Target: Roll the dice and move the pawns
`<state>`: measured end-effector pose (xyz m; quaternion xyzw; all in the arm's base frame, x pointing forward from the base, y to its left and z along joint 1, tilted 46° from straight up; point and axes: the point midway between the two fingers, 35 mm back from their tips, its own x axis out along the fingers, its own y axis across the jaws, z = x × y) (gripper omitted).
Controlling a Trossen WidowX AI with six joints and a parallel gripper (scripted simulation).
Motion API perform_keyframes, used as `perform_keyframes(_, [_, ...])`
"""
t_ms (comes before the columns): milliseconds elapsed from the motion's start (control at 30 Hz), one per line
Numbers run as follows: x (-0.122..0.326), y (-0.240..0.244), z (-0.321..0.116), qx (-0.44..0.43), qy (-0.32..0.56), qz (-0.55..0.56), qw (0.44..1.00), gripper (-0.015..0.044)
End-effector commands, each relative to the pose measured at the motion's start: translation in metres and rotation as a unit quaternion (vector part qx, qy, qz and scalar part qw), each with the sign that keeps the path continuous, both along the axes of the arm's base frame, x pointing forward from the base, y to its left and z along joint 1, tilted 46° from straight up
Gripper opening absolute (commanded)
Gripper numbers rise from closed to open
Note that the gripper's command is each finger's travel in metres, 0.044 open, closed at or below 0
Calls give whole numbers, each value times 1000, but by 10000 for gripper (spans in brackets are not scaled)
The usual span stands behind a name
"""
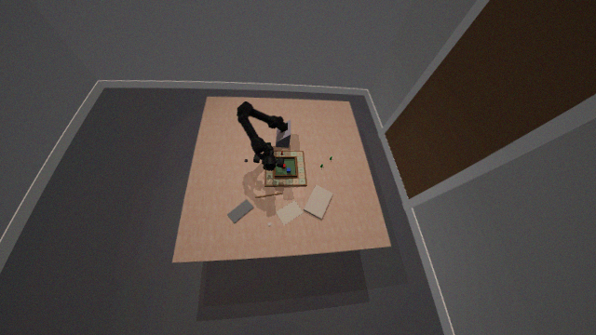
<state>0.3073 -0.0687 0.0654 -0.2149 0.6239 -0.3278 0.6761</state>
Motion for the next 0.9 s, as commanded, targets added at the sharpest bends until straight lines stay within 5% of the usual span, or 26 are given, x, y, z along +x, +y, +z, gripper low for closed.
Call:
perform_keyframes(0, [1,22,24,3,-8,0,1000,0])
perform_keyframes(400, [-6,47,52,-1,-7,-1,1000,0])
perform_keyframes(867, [33,68,-1,5,-4,3,1000,0])
